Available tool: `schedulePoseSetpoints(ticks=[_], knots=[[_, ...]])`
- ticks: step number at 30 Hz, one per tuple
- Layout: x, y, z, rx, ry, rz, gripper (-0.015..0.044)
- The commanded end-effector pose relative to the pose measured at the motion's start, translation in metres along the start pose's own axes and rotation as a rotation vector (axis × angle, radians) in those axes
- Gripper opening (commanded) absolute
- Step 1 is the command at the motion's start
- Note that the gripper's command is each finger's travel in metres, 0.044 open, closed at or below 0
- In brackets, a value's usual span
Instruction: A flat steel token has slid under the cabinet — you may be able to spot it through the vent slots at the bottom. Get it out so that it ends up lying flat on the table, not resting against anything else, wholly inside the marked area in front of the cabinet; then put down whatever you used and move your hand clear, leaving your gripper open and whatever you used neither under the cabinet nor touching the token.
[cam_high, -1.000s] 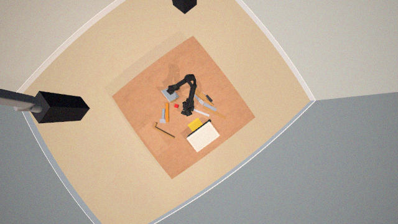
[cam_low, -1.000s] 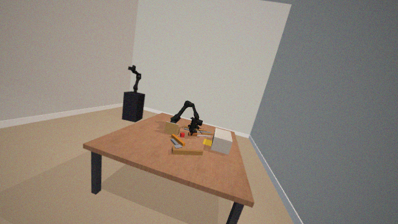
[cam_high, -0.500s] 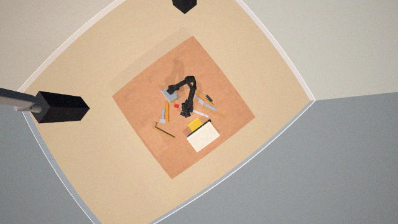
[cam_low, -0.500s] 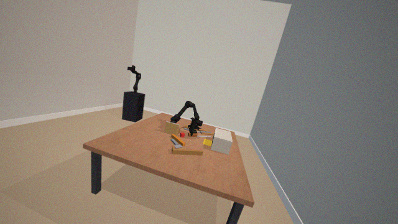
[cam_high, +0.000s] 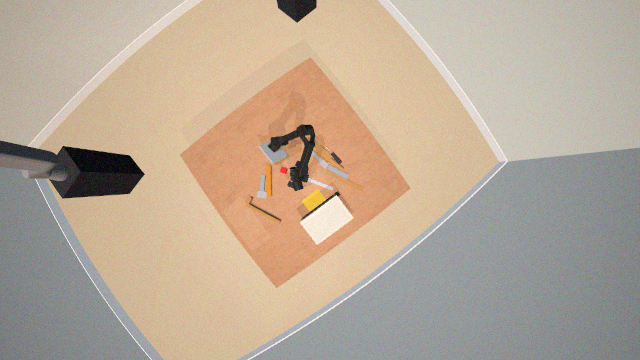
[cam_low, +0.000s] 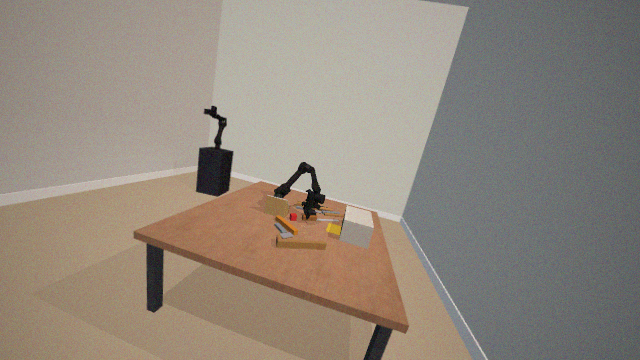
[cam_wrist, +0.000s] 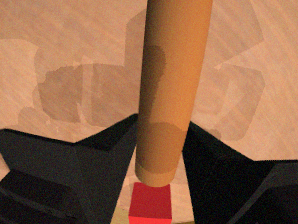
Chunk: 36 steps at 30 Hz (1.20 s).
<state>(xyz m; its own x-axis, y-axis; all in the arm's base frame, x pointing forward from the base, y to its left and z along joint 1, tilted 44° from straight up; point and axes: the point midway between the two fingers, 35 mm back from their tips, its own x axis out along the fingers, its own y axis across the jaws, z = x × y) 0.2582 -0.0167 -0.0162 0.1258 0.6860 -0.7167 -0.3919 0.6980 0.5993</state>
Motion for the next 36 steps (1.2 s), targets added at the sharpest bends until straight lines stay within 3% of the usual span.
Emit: schedulePoseSetpoints(ticks=[1,36], knots=[[-0.002,-0.006,-0.003,0.002,-0.004,-0.005,0.0],[-0.002,-0.039,-0.027,0.002,-0.003,-0.008,0.0]])
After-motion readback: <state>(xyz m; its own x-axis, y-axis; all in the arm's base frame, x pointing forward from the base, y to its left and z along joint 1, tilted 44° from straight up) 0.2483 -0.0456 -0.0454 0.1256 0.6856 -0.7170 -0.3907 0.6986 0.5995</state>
